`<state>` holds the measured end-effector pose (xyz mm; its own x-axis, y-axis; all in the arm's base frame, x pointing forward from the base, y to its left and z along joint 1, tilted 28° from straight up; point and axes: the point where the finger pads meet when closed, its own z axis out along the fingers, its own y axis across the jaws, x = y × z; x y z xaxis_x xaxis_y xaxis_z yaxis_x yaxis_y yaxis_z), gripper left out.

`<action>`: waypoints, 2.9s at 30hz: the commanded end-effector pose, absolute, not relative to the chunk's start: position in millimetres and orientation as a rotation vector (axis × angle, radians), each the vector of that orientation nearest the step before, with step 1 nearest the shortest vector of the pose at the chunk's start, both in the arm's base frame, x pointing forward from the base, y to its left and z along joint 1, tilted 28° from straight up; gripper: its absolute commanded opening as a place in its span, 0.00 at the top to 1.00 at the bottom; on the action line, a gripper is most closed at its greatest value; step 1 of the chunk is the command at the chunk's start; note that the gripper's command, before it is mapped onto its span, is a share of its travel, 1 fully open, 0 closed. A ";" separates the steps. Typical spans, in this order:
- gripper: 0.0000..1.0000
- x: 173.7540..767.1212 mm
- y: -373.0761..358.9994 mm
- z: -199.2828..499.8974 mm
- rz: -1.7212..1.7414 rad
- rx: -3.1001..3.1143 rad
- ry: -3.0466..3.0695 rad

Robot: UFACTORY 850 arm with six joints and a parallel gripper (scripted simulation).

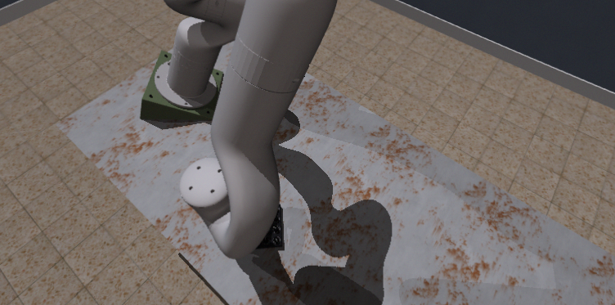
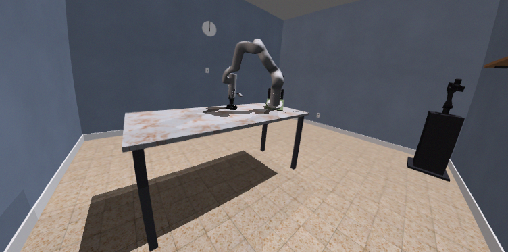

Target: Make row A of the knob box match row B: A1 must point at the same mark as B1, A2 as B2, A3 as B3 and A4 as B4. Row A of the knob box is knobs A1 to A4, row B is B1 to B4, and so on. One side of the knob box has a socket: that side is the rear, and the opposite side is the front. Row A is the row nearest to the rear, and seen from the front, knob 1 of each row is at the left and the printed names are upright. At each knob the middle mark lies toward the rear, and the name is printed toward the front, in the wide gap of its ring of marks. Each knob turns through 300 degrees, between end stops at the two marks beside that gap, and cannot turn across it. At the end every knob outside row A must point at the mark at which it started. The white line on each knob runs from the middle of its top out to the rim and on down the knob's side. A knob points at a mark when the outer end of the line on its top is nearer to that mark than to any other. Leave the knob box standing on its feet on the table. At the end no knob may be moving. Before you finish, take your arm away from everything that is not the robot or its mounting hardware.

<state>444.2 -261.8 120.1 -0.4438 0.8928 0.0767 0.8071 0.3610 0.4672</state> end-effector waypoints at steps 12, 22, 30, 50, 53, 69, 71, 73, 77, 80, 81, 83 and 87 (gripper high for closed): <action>0.81 447.9 -260.2 113.4 0.665 1.537 2.427; 0.81 448.8 -259.5 111.2 0.665 1.537 2.427; 0.81 448.8 -259.5 111.1 0.665 1.537 2.427; 0.81 448.8 -259.5 111.1 0.665 1.537 2.427; 0.81 448.8 -259.5 111.1 0.665 1.537 2.427; 0.92 448.8 -259.5 111.1 0.665 1.537 2.427; 0.92 448.8 -259.5 111.1 0.665 1.537 2.427; 0.92 448.8 -259.5 111.1 0.665 1.537 2.427; 0.92 448.8 -259.5 111.1 0.665 1.537 2.427; 0.92 448.8 -259.5 111.1 0.665 1.537 2.427; 0.92 448.8 -259.5 111.1 0.665 1.537 2.427; 0.92 448.8 -259.5 111.1 0.665 1.537 2.427; 0.92 448.8 -259.5 111.1 0.665 1.537 2.427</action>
